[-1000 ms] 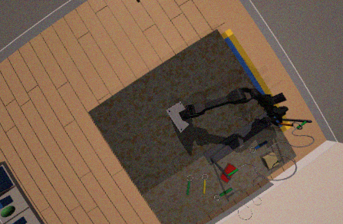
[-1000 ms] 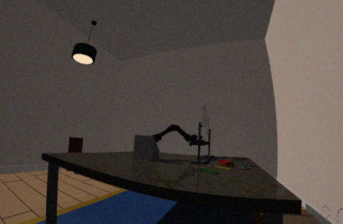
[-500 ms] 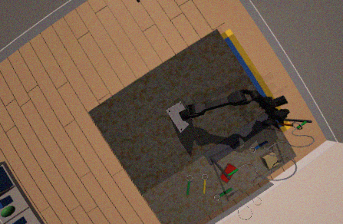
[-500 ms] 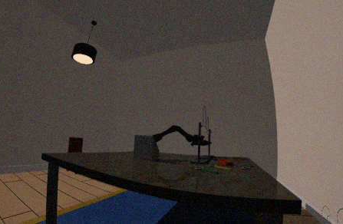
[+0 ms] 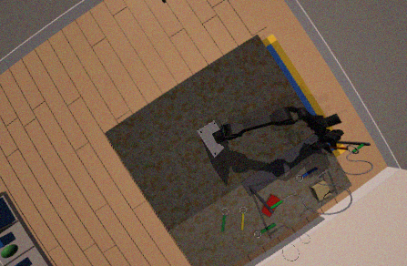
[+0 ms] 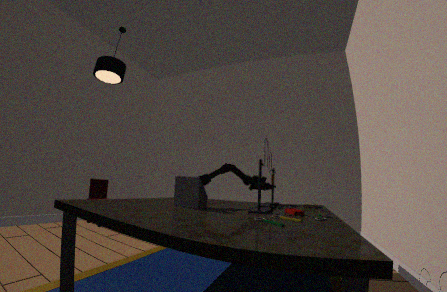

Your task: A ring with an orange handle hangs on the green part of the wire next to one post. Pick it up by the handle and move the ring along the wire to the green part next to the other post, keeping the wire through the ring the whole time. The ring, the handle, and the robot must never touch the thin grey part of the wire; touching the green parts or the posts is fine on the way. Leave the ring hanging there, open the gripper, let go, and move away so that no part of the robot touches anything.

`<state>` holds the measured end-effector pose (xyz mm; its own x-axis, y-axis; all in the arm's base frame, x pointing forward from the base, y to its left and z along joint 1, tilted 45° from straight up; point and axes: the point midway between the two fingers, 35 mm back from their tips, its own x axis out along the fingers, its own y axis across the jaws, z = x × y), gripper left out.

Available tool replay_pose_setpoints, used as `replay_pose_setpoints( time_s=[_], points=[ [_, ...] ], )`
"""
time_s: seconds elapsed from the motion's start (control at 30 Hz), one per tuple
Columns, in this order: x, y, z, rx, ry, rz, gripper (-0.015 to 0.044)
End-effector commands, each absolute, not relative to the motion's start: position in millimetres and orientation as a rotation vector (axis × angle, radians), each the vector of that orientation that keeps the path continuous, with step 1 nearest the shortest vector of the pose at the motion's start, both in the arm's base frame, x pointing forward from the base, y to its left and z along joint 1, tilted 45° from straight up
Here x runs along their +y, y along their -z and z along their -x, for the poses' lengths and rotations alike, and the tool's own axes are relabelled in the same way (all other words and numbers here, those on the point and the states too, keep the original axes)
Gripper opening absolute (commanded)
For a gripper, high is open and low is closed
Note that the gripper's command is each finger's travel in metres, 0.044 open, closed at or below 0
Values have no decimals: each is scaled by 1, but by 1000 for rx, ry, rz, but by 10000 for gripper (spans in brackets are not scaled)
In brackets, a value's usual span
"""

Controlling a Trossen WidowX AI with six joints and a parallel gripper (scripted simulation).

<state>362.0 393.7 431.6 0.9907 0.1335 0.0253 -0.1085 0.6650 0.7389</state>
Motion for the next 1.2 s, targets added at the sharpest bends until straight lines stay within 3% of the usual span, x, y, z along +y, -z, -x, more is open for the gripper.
replay_pose_setpoints(
  time_s=[0.0,0.57,0.97,1.17],
  points=[
    [395,-431,-362,35,-141,-829,160],
    [395,-431,-362,35,-141,-829,160],
    [394,-431,-362,32,-137,-832,-150],
    [394,-431,-362,32,-137,-832,-150]
  ],
)
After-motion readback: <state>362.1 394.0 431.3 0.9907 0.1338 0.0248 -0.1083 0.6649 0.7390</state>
